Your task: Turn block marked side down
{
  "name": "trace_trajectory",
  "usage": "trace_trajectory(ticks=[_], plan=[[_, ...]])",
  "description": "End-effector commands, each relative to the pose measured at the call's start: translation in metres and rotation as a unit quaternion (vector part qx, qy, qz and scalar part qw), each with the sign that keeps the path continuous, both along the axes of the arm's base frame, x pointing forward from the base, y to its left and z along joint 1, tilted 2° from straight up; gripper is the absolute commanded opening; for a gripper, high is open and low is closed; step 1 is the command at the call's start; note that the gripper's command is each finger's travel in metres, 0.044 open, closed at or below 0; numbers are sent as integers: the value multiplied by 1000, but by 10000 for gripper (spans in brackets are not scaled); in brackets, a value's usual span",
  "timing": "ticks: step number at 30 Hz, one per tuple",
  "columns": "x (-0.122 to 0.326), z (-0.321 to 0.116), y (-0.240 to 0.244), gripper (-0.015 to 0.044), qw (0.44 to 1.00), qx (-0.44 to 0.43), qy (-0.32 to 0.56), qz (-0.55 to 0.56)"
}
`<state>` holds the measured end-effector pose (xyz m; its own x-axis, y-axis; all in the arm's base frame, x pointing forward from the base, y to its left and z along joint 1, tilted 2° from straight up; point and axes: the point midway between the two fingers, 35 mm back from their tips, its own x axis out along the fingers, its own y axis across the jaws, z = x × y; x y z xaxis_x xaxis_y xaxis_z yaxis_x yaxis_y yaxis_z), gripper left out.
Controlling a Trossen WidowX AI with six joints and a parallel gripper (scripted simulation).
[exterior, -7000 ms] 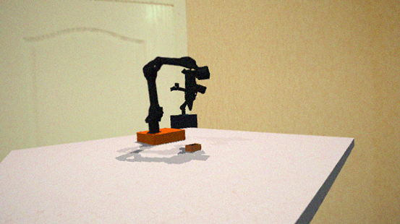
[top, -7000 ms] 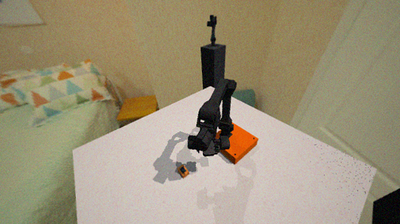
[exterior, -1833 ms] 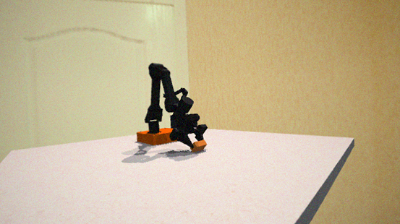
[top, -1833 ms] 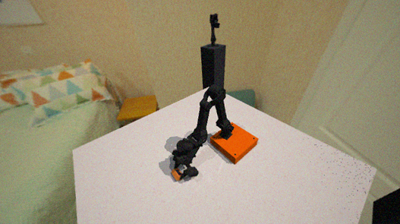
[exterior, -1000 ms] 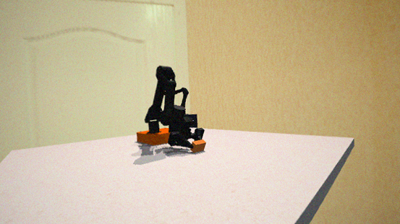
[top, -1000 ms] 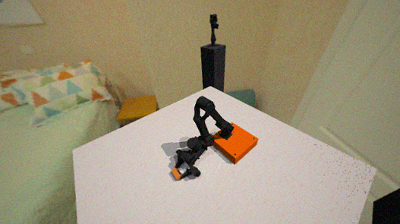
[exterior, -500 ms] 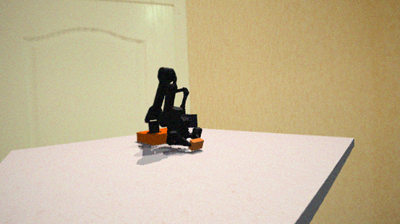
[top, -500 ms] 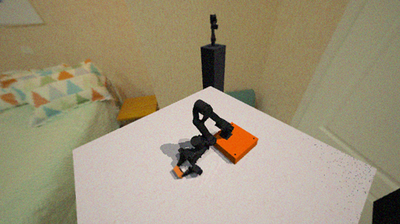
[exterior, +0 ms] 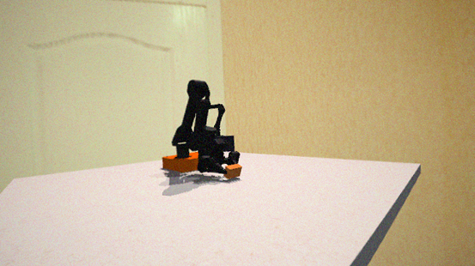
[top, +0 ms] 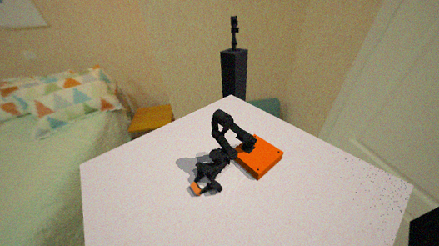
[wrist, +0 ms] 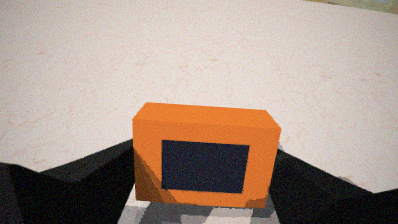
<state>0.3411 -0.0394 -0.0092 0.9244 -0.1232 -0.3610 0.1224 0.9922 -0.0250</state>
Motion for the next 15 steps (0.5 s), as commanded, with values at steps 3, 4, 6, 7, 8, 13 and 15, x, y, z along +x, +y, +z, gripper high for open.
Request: trace_trajectory(ticks=[3, 4, 6, 7, 8, 13, 15], plan=[[0, 0, 1, 289, 1000, -1, -1, 3], [0, 0, 1, 315, 1000, -1, -1, 3], [0, 0, 1, 368, 1000, -1, -1, 3], [0, 0, 1, 394, 1000, -1, -1, 3], [0, 0, 1, 420, 1000, -1, -1, 3], [0, 0, 1, 440, 1000, -1, -1, 3], [0, 0, 1, 440, 1000, -1, -1, 3]])
